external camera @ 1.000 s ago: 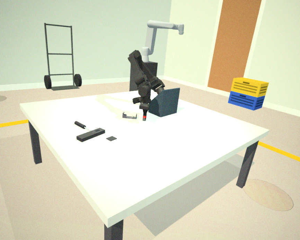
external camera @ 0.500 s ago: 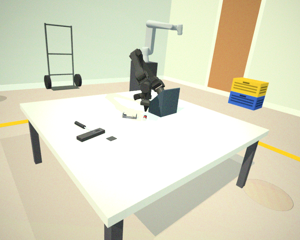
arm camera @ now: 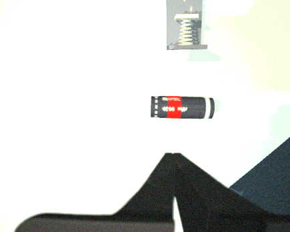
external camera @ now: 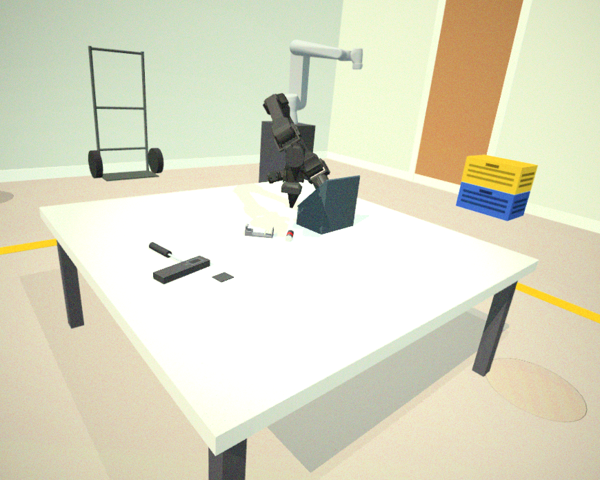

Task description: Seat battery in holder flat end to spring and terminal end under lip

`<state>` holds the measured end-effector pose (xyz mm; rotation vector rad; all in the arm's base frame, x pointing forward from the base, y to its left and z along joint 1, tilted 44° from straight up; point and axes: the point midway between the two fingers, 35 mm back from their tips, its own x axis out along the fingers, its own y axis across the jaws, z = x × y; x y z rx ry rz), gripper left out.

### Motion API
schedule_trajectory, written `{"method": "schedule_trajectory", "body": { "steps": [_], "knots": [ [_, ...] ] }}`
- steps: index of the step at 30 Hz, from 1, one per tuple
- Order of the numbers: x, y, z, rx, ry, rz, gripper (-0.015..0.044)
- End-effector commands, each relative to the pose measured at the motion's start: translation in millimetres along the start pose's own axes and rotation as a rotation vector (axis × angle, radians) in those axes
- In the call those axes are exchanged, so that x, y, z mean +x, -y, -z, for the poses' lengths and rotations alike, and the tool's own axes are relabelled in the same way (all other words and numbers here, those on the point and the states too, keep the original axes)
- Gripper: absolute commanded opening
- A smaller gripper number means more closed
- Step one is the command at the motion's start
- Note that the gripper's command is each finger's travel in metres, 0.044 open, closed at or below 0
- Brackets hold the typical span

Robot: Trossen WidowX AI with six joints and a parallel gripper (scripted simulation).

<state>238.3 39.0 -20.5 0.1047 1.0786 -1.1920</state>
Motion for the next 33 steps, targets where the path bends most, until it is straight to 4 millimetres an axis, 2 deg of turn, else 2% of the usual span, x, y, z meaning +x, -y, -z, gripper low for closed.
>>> {"method": "schedule_trajectory", "body": {
  "steps": [1,4,10,20,22,33],
  "knots": [
    [0.3,0.1,0.2,-0.002,0.000,0.001,0.0000],
    [5.8,1.0,-0.1,-0.126,-0.001,0.000,0.0079],
    [28.8,6.2,-0.5,-0.647,-0.001,-0.003,0.0236],
    [63.6,19.7,0.3,-1.497,0.000,0.000,0.0238],
    [65.8,20.8,0.5,-1.553,0.000,0.000,0.0238],
    [65.8,20.8,0.5,-1.553,0.000,0.000,0.0238]
  ]
}}
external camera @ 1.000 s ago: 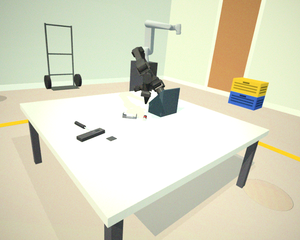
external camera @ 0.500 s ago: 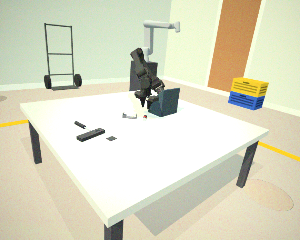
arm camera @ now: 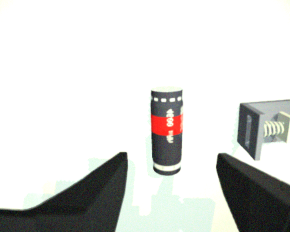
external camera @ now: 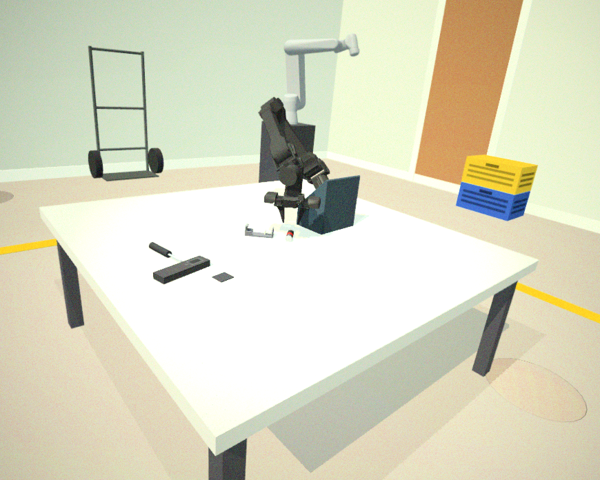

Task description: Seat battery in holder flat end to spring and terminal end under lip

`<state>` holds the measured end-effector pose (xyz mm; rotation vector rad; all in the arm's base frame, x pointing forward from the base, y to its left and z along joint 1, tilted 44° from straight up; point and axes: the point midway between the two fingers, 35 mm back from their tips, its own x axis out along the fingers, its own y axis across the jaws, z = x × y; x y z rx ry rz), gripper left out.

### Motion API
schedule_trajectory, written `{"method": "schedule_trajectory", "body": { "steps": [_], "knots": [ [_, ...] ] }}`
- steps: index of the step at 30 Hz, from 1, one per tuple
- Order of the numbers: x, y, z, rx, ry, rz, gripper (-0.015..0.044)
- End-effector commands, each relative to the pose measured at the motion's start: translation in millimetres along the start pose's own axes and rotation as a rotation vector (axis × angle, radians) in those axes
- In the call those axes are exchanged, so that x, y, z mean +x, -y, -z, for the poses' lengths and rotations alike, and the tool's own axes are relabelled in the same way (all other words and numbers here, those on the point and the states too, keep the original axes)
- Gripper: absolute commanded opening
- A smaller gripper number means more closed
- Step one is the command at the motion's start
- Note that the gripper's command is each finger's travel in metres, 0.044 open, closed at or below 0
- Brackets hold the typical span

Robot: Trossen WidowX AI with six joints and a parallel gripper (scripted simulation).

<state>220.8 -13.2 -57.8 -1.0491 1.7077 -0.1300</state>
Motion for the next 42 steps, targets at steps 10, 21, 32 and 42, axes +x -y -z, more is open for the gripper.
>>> {"method": "schedule_trajectory", "body": {
  "steps": [10,21,32,42],
  "knots": [
    [12.7,0.1,0.6,-0.038,-0.002,0.003,0.0238],
    [30.6,0.2,0.5,-0.037,-0.002,0.002,0.0238],
    [48.6,0.4,1.9,-0.038,-0.004,0.005,0.0238],
    [52.6,0.5,2.4,-0.038,-0.004,0.005,0.0100]
  ]
}}
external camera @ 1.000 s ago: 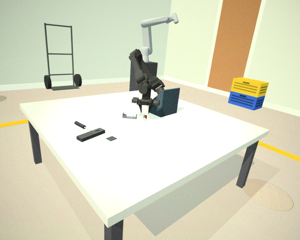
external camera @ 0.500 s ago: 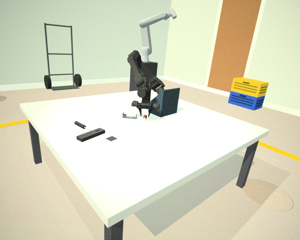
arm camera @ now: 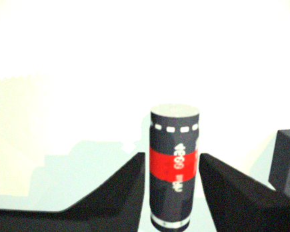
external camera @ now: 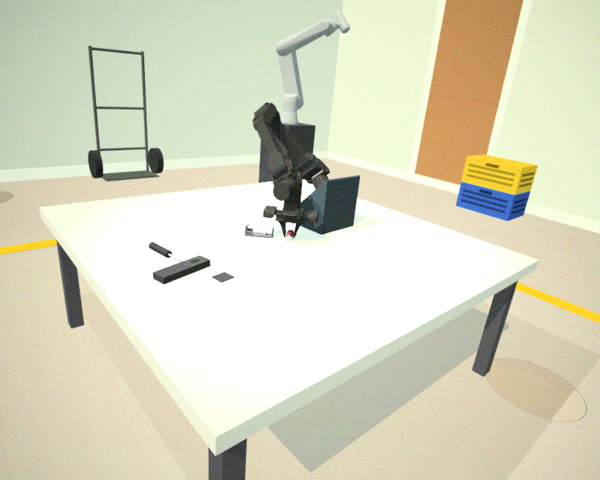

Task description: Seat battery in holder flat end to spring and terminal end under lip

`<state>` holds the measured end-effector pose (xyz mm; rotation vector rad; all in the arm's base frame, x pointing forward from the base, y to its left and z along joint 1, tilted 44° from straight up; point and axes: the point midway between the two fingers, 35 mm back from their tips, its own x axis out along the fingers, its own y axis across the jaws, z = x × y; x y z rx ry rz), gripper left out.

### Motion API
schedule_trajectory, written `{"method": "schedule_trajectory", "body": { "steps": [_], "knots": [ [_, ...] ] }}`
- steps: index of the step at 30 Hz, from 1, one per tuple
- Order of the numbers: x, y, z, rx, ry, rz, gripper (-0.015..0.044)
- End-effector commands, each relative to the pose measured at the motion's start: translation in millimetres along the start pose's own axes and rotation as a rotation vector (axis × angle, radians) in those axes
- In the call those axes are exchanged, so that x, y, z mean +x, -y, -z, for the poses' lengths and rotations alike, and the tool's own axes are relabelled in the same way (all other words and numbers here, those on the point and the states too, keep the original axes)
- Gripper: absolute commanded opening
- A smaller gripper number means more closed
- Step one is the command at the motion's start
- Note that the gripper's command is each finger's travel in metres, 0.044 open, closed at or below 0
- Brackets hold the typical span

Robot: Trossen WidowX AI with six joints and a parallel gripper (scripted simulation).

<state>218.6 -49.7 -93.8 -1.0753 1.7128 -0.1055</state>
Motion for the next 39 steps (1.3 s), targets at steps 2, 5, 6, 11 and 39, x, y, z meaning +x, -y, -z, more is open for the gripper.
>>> {"method": "schedule_trajectory", "body": {
  "steps": [2,5,6,11,39],
  "knots": [
    [1.3,-0.6,1.3,-0.007,-0.004,0.002,0.0087],
    [1.3,-0.6,1.3,-0.007,-0.004,0.002,0.0076],
    [1.3,-0.6,1.3,-0.007,-0.004,0.002,0.0076],
    [-15.8,-0.5,-0.6,-0.007,-0.002,0.000,0.0076],
    [-62.8,49.9,-8.9,-0.779,0.000,-0.003,0.0076]
  ]
}}
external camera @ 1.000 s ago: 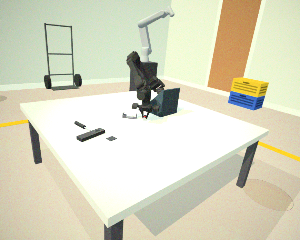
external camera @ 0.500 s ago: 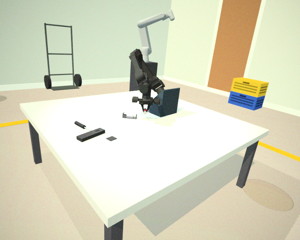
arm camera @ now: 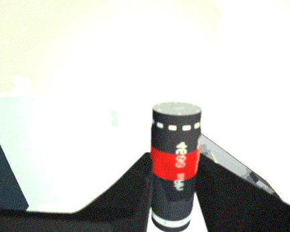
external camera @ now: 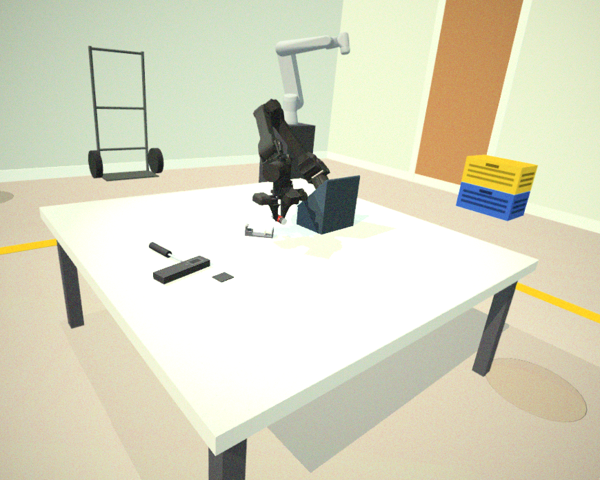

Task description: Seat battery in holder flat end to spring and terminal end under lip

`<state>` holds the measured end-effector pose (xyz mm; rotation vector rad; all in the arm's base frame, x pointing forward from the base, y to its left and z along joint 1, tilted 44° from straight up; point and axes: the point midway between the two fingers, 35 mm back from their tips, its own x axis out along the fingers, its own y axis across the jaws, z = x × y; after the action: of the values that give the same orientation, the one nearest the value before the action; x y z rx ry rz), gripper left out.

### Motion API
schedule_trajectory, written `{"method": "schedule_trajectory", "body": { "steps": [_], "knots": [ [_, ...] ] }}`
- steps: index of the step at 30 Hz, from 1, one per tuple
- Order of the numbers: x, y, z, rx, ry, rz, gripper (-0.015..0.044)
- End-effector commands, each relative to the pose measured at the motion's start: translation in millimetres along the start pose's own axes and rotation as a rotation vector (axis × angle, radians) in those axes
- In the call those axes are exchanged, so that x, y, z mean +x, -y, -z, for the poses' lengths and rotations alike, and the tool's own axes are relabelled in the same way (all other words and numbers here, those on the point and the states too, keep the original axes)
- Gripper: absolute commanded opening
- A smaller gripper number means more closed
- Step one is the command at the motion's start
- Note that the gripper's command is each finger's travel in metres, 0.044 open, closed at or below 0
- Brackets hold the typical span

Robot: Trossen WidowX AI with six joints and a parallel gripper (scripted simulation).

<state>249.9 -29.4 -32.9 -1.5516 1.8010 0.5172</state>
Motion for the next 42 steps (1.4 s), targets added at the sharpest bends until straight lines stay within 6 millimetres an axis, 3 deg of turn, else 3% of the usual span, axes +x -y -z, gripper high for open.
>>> {"method": "schedule_trajectory", "body": {
  "steps": [1,21,27,42],
  "knots": [
    [-4.6,11.3,6.7,-0.139,0.002,0.008,0.0076],
    [-17.8,51.3,46.3,-0.945,-0.015,-0.006,0.0076],
    [-16.0,52.2,46.5,-0.953,-0.025,0.000,0.0076],
    [17.5,57.8,48.8,-0.943,-0.205,0.117,0.0076]
  ]
}}
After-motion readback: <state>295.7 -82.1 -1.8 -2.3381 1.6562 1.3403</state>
